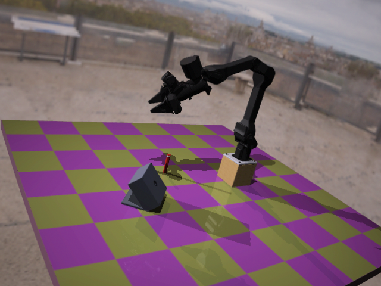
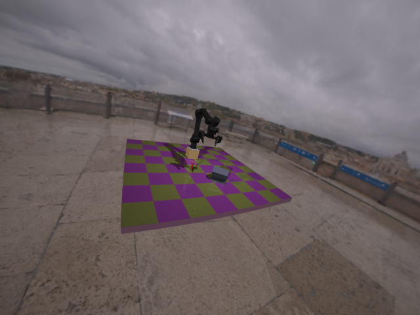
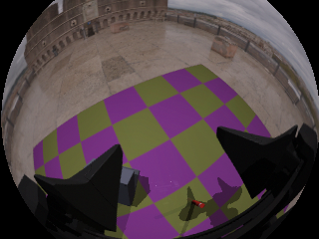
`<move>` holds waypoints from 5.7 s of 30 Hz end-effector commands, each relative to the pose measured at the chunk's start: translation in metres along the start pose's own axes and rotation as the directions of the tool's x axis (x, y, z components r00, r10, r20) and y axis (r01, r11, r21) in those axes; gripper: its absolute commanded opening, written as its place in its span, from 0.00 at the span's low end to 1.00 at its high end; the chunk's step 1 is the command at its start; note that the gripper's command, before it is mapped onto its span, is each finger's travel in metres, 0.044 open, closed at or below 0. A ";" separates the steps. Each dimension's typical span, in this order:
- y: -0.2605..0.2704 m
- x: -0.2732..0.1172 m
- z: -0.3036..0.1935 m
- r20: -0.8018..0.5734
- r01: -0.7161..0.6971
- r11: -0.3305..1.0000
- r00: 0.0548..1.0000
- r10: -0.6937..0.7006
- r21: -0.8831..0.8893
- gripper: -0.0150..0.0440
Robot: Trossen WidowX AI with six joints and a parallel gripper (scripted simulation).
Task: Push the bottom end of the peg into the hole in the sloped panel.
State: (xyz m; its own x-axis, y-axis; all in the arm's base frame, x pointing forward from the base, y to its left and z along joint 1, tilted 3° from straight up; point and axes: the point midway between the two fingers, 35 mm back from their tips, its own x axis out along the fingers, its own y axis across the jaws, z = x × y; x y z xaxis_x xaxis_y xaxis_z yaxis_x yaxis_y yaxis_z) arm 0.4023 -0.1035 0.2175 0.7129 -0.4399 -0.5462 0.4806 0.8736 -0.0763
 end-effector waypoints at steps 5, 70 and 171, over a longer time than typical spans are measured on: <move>-0.024 0.027 -0.068 -0.289 -0.014 0.995 0.957 -0.015 -0.098 1.00; -0.070 0.061 -0.247 -0.799 -0.156 0.986 0.600 0.044 -0.064 1.00; -0.011 0.026 -0.168 -0.719 -0.349 0.807 0.682 -0.131 -0.477 0.25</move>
State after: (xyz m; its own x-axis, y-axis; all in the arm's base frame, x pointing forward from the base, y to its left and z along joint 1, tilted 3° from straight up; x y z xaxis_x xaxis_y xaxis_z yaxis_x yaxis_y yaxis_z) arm 0.3268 -0.0916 0.0637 0.0494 -0.2522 -0.9664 -0.0810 0.9634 -0.2555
